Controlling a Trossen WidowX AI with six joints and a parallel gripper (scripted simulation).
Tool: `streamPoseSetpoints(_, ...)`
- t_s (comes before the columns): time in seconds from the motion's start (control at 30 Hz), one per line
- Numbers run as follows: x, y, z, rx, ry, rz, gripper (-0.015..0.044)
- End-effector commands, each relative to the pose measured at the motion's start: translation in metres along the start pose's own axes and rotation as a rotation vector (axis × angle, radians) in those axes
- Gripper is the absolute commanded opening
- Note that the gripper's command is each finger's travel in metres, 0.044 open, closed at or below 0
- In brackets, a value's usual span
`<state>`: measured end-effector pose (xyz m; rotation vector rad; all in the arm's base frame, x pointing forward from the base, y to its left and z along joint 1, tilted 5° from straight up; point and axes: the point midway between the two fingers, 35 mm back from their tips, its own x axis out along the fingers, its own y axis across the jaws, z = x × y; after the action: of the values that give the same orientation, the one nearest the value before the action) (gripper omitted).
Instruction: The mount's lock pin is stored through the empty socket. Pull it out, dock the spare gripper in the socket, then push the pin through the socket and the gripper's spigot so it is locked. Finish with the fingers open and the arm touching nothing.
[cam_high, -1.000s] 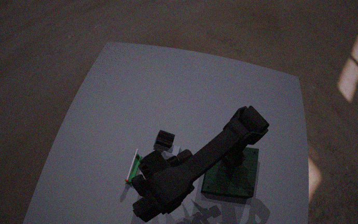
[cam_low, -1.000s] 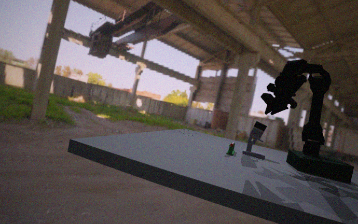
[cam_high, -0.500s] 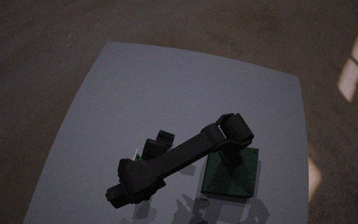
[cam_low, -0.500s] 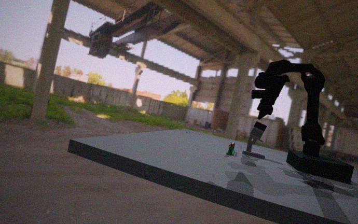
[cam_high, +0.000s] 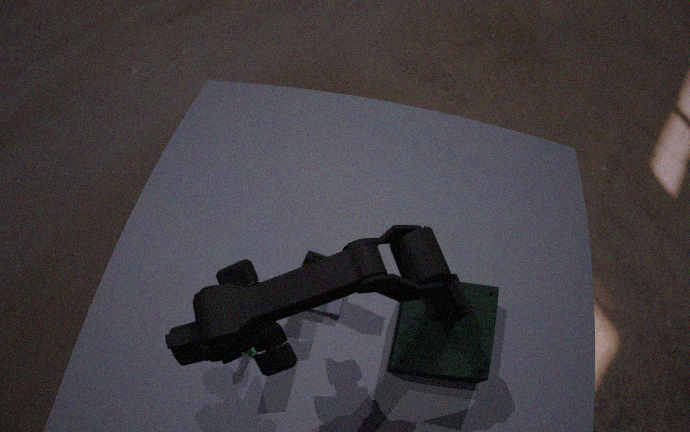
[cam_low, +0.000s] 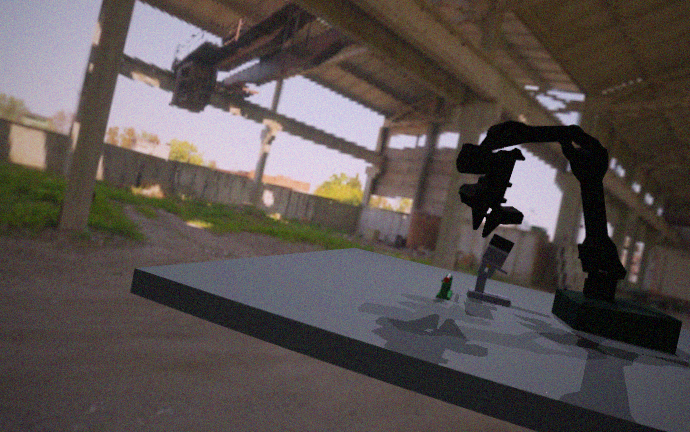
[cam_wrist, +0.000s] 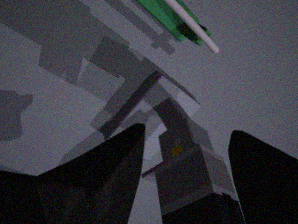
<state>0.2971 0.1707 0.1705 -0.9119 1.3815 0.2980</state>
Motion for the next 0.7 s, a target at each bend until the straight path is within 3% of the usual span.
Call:
streamPoseSetpoints(0.0, 0.0295, -0.0255, 0.0333, -0.696, -0.077, 0.131, 0.0180)
streamPoseSetpoints(0.17, 0.0371, -0.0316, 0.0380, -0.897, -0.111, 0.146, 0.0180)
streamPoseSetpoints(0.67, 0.0371, -0.0316, 0.0380, -0.897, -0.111, 0.146, 0.0180)
